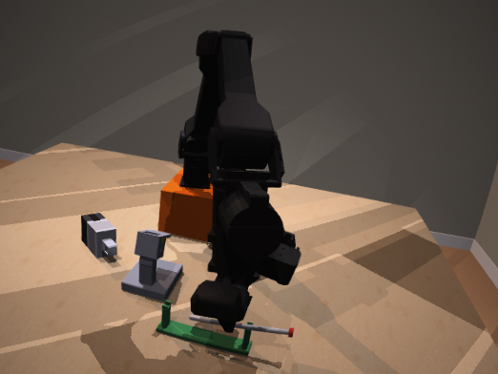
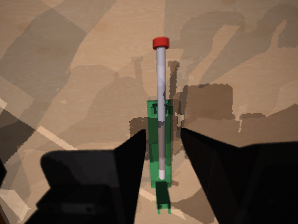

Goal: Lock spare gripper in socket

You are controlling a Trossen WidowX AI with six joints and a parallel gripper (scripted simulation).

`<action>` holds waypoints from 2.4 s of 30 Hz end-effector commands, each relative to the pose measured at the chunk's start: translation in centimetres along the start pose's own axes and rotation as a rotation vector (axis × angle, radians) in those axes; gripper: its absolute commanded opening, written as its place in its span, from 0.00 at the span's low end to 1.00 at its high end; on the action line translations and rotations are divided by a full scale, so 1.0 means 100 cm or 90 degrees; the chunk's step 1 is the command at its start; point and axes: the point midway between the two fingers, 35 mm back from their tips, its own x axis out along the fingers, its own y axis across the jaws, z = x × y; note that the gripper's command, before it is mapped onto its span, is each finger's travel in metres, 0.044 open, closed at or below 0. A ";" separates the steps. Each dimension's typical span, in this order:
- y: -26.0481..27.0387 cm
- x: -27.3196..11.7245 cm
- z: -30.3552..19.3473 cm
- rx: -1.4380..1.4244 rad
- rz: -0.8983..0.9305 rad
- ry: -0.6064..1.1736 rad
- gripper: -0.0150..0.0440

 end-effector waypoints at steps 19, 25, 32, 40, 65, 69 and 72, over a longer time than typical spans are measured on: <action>0.001 0.024 -0.004 -0.002 -0.001 0.002 0.38; 0.001 0.024 -0.004 -0.002 -0.001 0.002 0.25; 0.002 0.022 -0.004 -0.001 -0.001 0.002 0.25; 0.004 0.008 -0.003 0.000 0.006 0.003 0.25; 0.005 -0.007 -0.018 -0.001 0.018 0.009 0.25; 0.003 -0.011 -0.030 -0.002 0.018 0.009 0.25; 0.002 -0.015 -0.039 -0.003 0.017 0.010 0.25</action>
